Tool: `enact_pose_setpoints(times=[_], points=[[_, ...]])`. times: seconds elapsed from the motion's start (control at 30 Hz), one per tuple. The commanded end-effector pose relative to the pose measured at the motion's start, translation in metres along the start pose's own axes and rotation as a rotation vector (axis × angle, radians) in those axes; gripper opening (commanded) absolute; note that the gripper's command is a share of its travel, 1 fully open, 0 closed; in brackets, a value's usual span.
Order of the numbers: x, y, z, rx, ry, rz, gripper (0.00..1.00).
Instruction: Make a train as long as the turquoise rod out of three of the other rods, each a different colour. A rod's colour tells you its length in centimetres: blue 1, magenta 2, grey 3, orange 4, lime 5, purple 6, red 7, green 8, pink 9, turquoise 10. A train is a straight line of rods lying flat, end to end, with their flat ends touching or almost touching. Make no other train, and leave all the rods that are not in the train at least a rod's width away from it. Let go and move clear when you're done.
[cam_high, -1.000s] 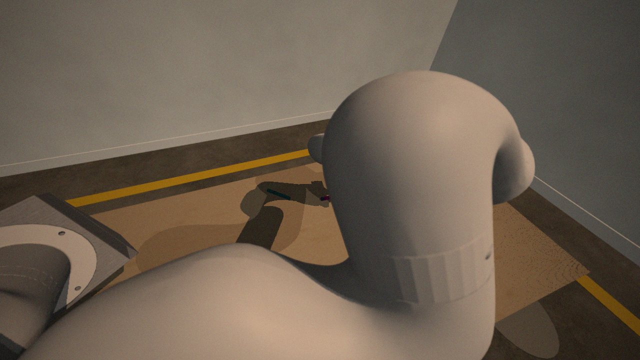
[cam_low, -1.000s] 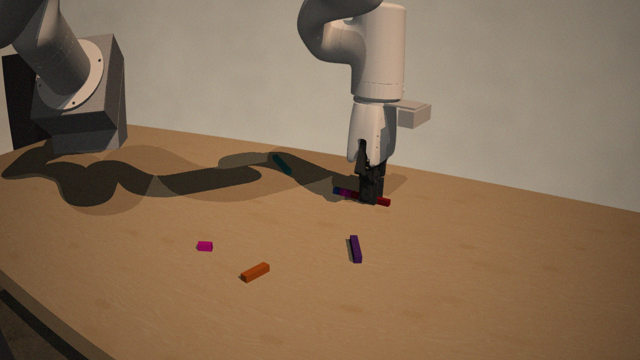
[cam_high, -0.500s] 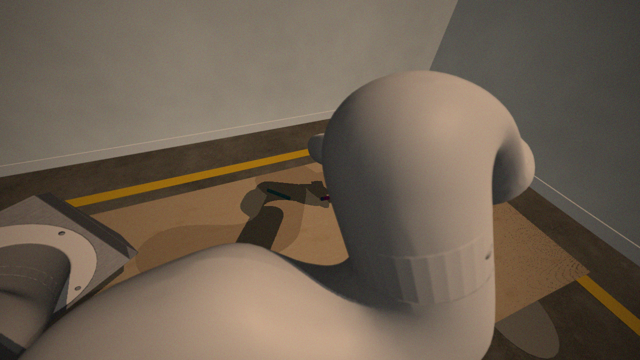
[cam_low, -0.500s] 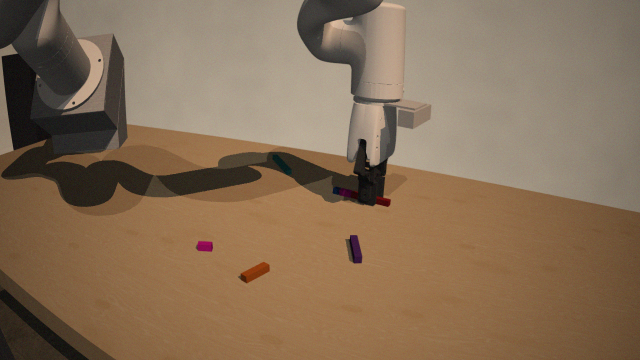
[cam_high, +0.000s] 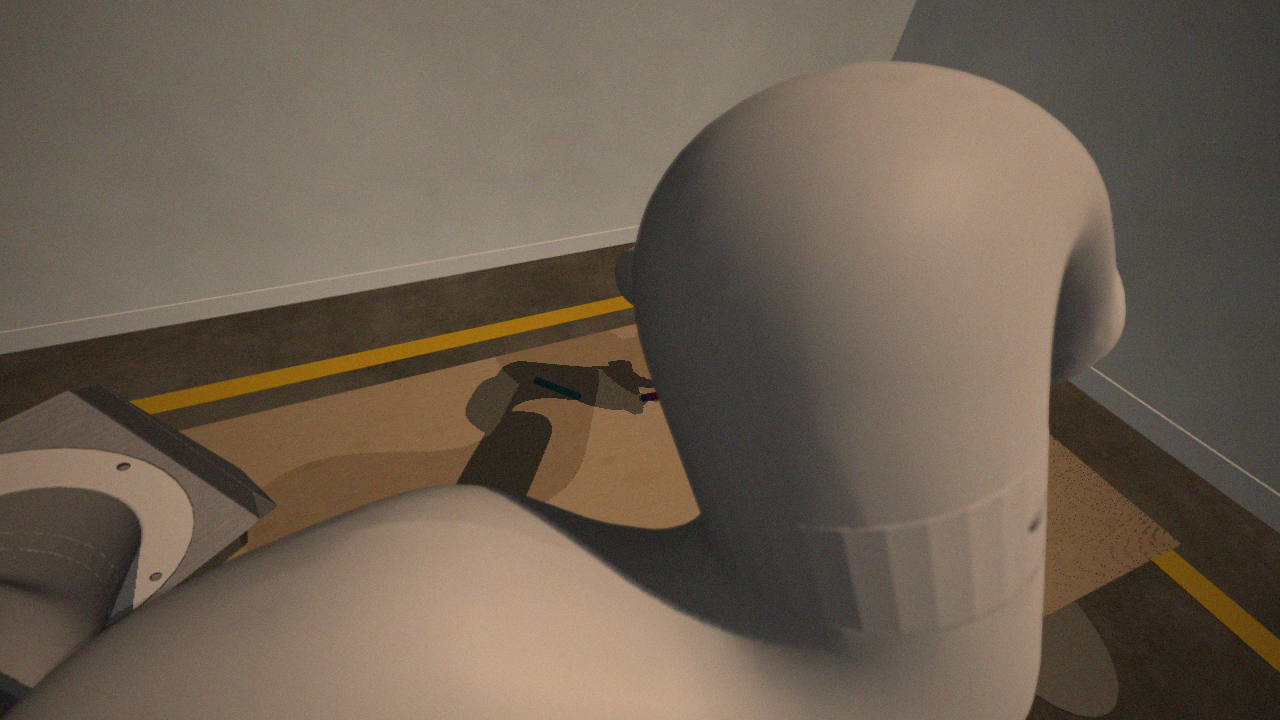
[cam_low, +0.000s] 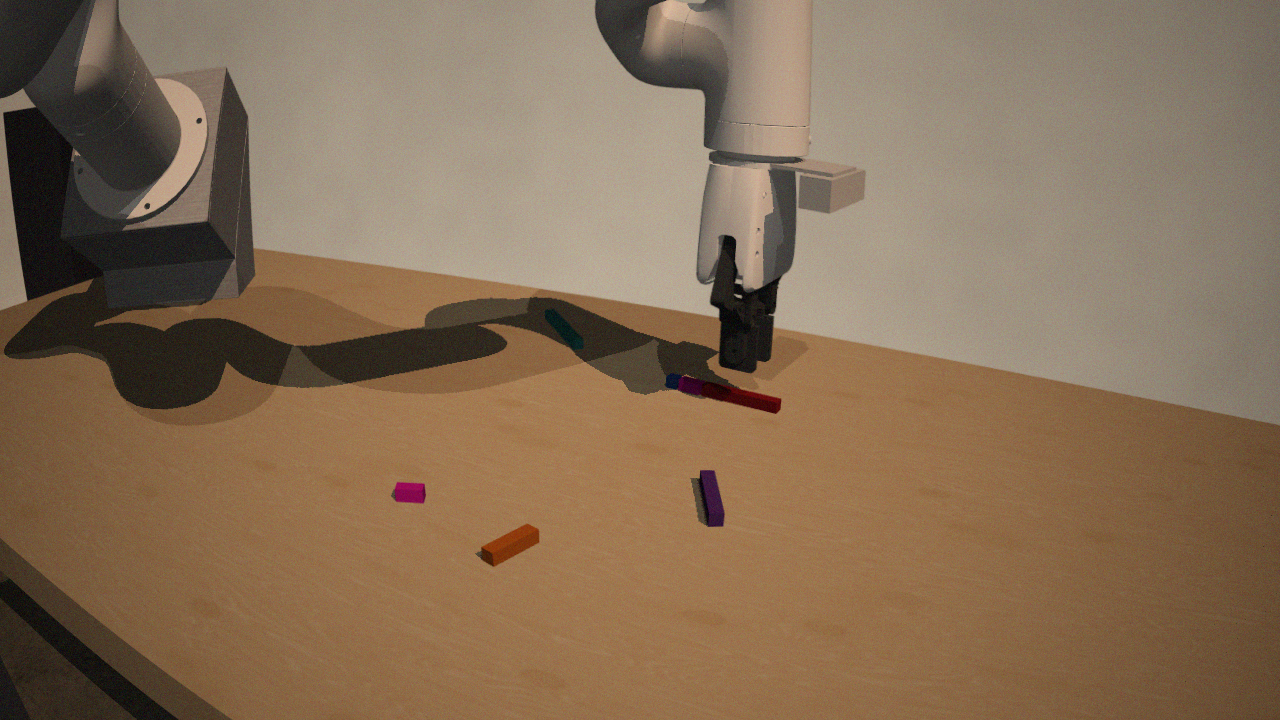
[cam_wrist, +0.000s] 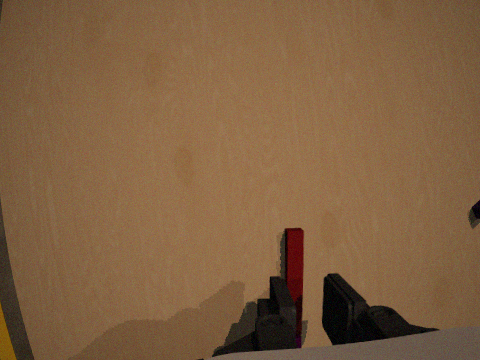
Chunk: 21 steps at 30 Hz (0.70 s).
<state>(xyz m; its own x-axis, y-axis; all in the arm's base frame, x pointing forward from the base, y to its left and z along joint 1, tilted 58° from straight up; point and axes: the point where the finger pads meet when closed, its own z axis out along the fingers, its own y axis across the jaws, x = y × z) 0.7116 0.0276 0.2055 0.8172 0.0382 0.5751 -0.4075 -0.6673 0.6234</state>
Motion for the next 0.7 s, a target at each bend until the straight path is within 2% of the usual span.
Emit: enact_pose_setpoints(times=[0.0,0.27,0.57,0.6,0.67], points=[[0.000,0.000,-0.013,0.000,0.000,0.000,0.24],[0.000,0.000,-0.050,0.000,0.000,0.000,0.24],[0.000,0.000,-0.057,0.000,0.000,0.000,0.24],[0.000,0.000,-0.057,0.000,0.000,0.000,1.00],[0.000,0.000,-0.057,0.000,0.000,0.000,1.00]])
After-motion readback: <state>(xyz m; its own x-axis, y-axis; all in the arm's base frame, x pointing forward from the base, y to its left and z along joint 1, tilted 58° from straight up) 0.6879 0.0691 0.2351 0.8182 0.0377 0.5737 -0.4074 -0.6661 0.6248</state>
